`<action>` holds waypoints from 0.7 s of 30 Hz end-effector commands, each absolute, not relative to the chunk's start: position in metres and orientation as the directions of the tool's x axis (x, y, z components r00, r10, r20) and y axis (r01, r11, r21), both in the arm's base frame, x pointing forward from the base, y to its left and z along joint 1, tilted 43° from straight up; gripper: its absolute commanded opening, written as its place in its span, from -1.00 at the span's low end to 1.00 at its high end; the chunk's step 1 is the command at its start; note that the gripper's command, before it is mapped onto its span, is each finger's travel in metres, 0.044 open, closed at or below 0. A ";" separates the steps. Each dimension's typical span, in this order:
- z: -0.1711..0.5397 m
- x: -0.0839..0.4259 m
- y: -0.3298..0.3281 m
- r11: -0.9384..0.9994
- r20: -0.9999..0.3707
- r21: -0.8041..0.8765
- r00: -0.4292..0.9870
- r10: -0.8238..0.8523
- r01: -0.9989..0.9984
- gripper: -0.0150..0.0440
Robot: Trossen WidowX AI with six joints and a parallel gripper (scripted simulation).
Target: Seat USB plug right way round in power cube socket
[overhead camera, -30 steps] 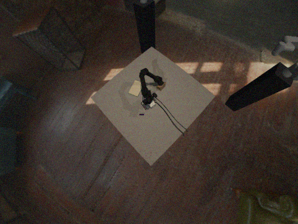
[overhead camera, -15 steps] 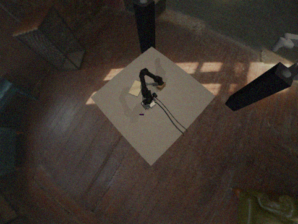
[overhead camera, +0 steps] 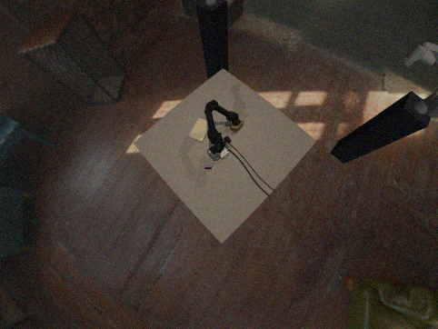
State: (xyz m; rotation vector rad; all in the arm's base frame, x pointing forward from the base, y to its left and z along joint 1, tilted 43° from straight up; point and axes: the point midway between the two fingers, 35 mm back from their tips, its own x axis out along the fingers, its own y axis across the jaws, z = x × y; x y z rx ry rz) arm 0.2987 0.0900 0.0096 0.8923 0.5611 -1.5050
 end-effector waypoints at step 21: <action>0.007 0.298 0.087 -0.142 -0.795 0.151 0.034 -0.605 0.978 -0.49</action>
